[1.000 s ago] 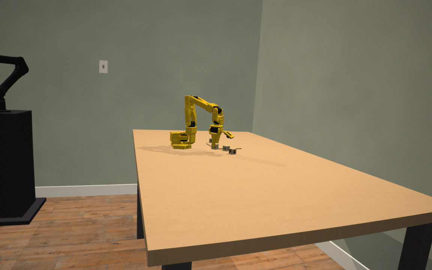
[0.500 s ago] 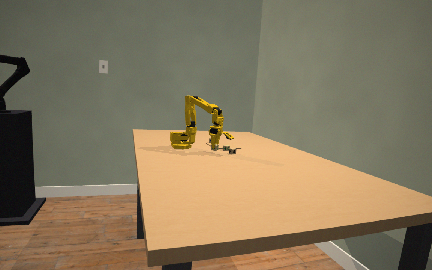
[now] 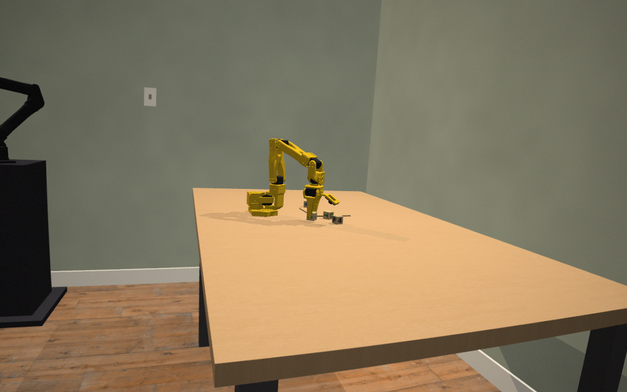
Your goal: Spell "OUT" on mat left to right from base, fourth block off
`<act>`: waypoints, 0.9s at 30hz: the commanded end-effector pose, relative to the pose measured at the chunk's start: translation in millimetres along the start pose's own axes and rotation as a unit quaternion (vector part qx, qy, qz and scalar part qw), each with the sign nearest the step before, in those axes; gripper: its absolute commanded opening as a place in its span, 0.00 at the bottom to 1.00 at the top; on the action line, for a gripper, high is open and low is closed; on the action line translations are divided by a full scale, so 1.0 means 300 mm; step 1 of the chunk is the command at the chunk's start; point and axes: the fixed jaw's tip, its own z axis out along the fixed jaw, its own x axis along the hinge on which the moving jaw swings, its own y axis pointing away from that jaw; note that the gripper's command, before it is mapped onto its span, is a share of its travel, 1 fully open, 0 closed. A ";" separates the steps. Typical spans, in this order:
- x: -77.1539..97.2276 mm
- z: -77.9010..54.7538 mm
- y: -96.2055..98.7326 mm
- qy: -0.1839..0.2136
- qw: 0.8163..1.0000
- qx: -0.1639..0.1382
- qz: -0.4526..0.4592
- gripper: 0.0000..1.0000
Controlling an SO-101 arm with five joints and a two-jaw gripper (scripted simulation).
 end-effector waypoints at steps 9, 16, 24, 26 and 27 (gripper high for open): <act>-0.029 -0.014 -0.005 -0.030 1.000 0.003 0.004 0.00; -0.030 -0.009 -0.005 -0.030 1.000 0.003 0.004 0.00; -0.030 -0.009 -0.005 -0.030 1.000 0.003 0.004 0.06; -0.030 -0.009 -0.005 -0.030 1.000 0.003 0.004 0.10; -0.030 -0.009 -0.005 -0.030 1.000 0.003 0.004 0.11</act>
